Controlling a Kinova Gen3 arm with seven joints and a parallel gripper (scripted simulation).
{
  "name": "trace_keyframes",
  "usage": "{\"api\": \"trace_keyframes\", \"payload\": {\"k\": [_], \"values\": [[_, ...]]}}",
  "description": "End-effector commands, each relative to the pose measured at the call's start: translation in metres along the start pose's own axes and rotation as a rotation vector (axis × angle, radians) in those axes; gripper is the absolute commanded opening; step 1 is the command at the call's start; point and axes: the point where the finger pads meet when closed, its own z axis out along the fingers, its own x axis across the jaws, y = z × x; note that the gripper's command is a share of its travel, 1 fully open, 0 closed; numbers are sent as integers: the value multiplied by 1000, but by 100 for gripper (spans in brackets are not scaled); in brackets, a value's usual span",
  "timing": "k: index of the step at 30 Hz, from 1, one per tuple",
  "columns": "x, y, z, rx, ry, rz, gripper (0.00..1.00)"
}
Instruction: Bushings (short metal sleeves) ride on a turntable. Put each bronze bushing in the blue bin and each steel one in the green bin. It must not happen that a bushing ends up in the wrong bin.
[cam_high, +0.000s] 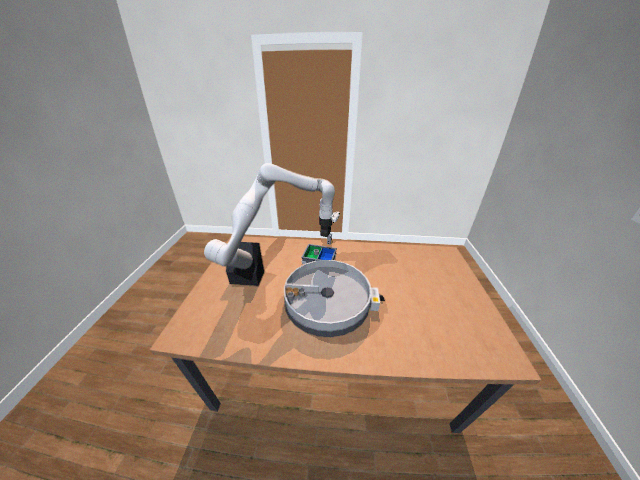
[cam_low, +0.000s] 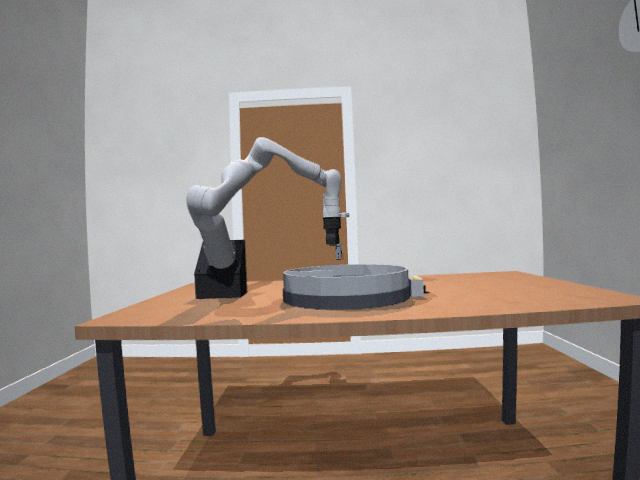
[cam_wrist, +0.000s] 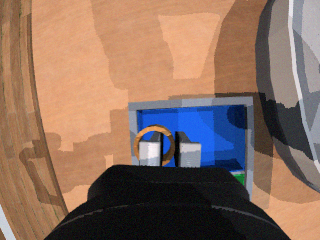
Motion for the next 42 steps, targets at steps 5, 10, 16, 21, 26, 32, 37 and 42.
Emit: {"api": "trace_keyframes", "payload": {"k": [5,10,16,21,26,32,37,42], "values": [[0,0,19,1,1,0,0],[0,0,28,1,1,0,0],[0,0,47,1,1,0,0],[0,0,47,1,1,0,0],[0,-1,48,1,1,0,0],[0,-1,53,1,1,0,0],[0,-1,55,1,1,0,0],[0,-1,59,1,1,0,0]]}}
